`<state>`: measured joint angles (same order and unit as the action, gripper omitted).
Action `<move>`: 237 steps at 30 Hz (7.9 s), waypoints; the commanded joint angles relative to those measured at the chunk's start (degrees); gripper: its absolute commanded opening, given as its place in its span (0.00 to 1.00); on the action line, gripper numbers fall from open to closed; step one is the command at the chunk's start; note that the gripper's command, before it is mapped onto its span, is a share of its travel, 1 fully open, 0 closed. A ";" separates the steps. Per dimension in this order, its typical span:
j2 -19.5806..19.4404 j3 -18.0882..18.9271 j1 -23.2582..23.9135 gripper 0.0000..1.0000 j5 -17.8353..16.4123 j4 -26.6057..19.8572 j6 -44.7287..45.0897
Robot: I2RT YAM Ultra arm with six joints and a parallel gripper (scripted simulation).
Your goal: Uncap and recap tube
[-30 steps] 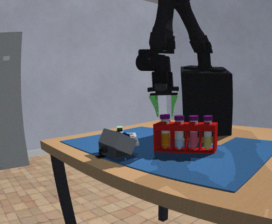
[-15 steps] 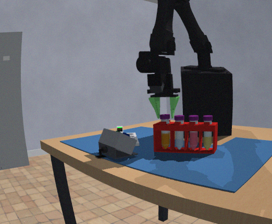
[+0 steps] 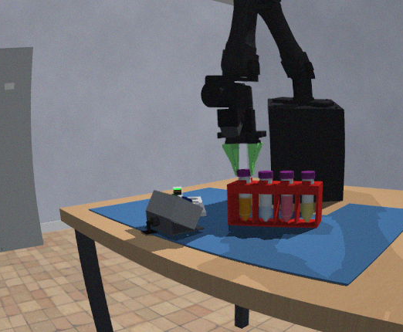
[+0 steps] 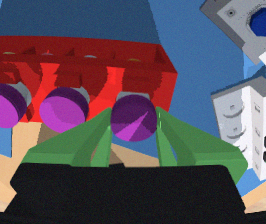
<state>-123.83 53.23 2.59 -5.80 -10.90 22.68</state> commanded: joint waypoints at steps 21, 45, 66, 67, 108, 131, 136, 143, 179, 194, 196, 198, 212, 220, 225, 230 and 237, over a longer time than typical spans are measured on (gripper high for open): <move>0.14 0.23 0.00 0.00 0.03 0.23 -24.87; 0.03 0.24 -0.02 0.49 0.04 0.33 -45.06; 0.23 0.21 -0.02 0.49 0.03 0.16 -19.85; 0.23 0.21 -0.02 0.49 0.03 0.16 -17.56; 0.20 0.02 -0.02 0.00 0.03 0.38 -19.15; 0.05 0.04 -0.04 0.49 0.04 0.51 -45.08; 0.05 0.05 -0.03 0.49 0.04 0.50 -45.06; 0.16 0.02 -0.03 0.49 0.04 0.42 -42.78; 0.32 -0.19 -0.04 0.00 0.03 0.47 -0.08; 0.25 -0.18 -0.02 0.00 0.03 0.54 -13.43; 0.23 -0.18 -0.03 0.00 0.03 0.56 -17.26; 0.20 -0.18 -0.03 0.00 0.03 0.58 -21.08; 0.07 -0.16 -0.04 0.00 0.04 0.69 -44.01; 0.07 -0.16 -0.05 0.49 0.04 0.69 -45.09; 0.07 -0.16 -0.04 0.49 0.04 0.69 -45.07; 0.07 -0.16 -0.04 0.49 0.04 0.69 -45.08; 0.28 -0.19 -0.05 0.49 0.04 0.52 -29.04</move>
<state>-123.94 52.99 2.52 -5.91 -10.37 -14.15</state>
